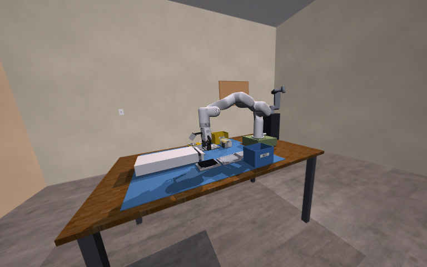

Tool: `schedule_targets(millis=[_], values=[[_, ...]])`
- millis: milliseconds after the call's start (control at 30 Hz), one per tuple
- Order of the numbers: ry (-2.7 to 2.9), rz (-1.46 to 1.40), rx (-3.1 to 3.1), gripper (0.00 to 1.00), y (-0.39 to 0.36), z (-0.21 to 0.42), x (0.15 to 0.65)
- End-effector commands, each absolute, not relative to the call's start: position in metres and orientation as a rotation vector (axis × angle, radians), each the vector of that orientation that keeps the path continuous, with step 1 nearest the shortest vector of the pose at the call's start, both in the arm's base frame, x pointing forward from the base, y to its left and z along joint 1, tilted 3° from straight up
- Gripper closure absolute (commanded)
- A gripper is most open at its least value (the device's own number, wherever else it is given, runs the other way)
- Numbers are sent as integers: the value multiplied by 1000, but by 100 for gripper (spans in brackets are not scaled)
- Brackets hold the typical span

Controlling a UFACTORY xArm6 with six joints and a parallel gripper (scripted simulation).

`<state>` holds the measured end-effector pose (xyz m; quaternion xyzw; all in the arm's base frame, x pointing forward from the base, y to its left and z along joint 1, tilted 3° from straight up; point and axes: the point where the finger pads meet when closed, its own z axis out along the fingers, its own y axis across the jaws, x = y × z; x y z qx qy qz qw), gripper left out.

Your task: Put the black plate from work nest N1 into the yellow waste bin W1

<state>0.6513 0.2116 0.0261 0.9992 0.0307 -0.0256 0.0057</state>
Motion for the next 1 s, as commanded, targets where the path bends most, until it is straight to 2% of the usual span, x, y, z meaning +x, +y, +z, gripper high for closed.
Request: schedule_targets(millis=[0, 967], values=[[96, -70, 3130, 0, 212, 21, 653], [96, -70, 3130, 0, 212, -21, 651]])
